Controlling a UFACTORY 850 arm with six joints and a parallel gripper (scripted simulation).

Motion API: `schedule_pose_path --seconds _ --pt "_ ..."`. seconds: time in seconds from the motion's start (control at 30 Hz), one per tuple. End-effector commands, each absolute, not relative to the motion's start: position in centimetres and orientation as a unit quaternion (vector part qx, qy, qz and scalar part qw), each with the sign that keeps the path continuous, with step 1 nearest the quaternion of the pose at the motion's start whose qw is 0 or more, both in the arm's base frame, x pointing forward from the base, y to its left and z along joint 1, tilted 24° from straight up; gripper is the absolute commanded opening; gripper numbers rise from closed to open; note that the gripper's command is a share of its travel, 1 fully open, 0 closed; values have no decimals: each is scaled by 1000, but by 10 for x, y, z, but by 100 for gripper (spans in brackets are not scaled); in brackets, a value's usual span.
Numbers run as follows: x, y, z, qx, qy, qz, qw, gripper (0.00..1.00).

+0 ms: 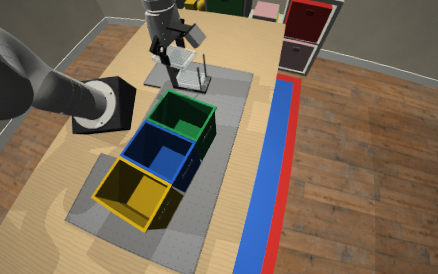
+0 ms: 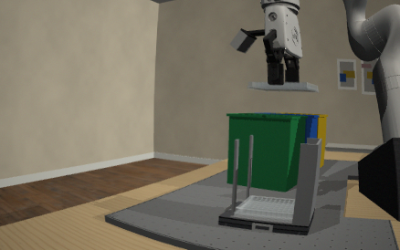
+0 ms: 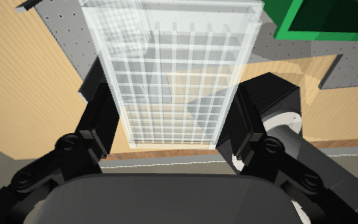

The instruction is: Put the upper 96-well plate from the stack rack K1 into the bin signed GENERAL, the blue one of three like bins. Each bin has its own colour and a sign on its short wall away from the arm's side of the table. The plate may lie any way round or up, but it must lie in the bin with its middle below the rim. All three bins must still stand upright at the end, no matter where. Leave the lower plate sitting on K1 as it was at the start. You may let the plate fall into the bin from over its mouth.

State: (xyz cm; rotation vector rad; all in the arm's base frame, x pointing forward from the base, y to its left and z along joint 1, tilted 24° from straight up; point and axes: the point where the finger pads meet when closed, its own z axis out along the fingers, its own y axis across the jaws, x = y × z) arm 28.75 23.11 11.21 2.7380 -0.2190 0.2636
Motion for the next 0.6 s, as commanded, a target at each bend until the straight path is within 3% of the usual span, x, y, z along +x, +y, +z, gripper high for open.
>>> schedule_pose_path --seconds 0.0,0.57 --pt "291 217 119 974 -78 94 189 0" --pt "300 171 137 974 -78 94 189 0"
